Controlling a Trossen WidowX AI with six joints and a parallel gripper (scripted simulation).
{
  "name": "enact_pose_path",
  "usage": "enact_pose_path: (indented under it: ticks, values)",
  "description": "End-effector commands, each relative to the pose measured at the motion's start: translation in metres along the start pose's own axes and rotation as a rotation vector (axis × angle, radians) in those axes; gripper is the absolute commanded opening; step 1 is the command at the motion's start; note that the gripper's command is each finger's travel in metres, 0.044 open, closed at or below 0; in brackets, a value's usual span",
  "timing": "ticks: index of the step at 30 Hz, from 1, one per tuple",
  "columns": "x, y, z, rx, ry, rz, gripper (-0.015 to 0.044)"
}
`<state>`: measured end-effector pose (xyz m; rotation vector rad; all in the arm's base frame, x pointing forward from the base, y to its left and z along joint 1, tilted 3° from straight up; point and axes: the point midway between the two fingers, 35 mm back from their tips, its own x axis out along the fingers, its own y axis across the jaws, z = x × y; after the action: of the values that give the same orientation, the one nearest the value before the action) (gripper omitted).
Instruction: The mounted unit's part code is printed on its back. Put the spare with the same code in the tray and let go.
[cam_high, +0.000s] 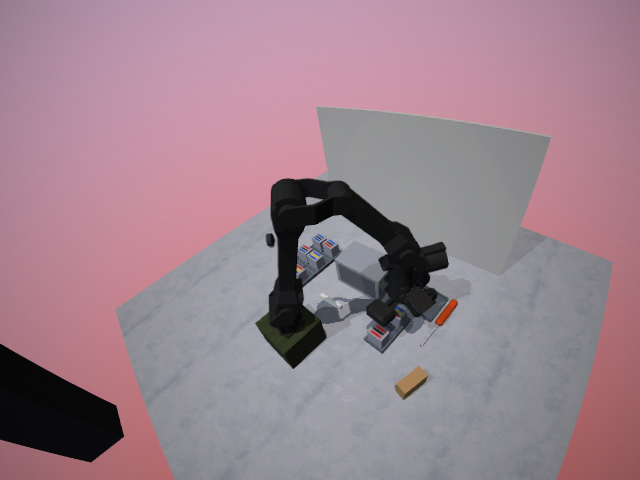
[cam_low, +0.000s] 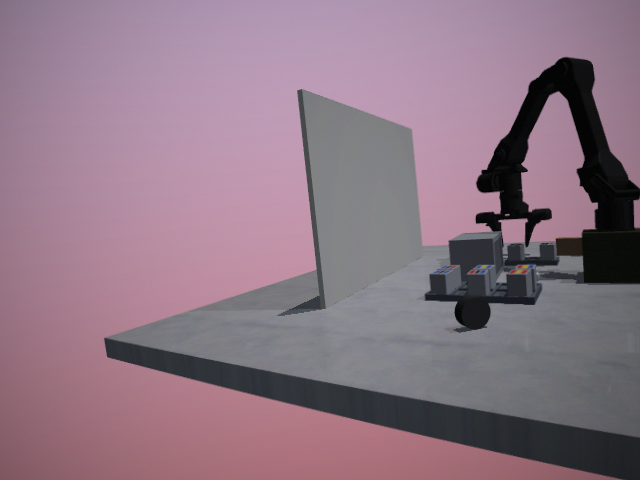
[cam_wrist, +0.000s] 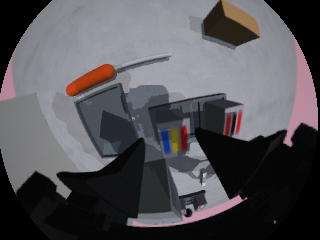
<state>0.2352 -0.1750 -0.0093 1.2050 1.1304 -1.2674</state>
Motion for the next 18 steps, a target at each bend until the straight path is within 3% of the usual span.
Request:
enact_pose_path:
  ticks: [1, 18]
  values:
    - [0.010, -0.003, -0.002, -0.003, 0.004, -0.009, 0.0300]
    - [0.028, -0.006, -0.003, -0.003, 0.004, -0.009, 0.0300]
